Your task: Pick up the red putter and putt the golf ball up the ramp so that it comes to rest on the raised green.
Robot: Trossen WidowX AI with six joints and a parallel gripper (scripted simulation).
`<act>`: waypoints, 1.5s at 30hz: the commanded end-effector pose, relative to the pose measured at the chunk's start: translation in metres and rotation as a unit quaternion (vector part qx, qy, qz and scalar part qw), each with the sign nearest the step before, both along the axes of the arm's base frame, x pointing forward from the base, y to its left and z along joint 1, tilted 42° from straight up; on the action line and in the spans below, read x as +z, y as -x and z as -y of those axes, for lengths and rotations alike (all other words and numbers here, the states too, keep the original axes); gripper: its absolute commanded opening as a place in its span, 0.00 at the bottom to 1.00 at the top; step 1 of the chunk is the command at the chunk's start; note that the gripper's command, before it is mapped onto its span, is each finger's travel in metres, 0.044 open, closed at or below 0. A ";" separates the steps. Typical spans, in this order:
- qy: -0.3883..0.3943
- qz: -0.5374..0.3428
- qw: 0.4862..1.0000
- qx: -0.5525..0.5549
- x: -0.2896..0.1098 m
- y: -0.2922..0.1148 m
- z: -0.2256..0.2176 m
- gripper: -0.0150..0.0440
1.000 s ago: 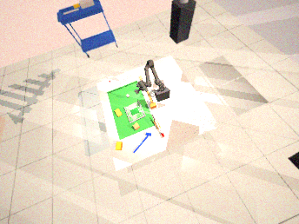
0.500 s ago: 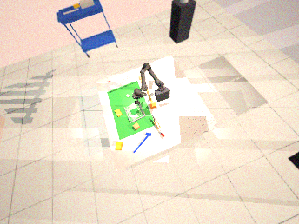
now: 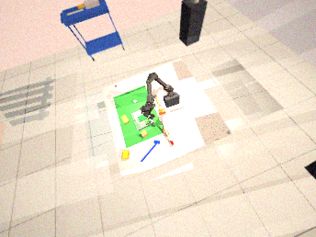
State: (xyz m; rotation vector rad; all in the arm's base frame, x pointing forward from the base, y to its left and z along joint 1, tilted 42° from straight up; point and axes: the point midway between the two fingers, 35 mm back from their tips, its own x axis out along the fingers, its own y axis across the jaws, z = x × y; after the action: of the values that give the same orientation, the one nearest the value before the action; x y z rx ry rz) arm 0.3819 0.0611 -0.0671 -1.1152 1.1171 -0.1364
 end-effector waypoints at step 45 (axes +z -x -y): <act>0.079 -0.525 0.822 0.208 -0.127 0.125 -0.074 1.00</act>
State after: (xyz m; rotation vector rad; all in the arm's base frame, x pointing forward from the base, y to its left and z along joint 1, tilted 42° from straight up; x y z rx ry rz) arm 0.2591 0.1399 -0.1902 -1.6061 1.7892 0.8510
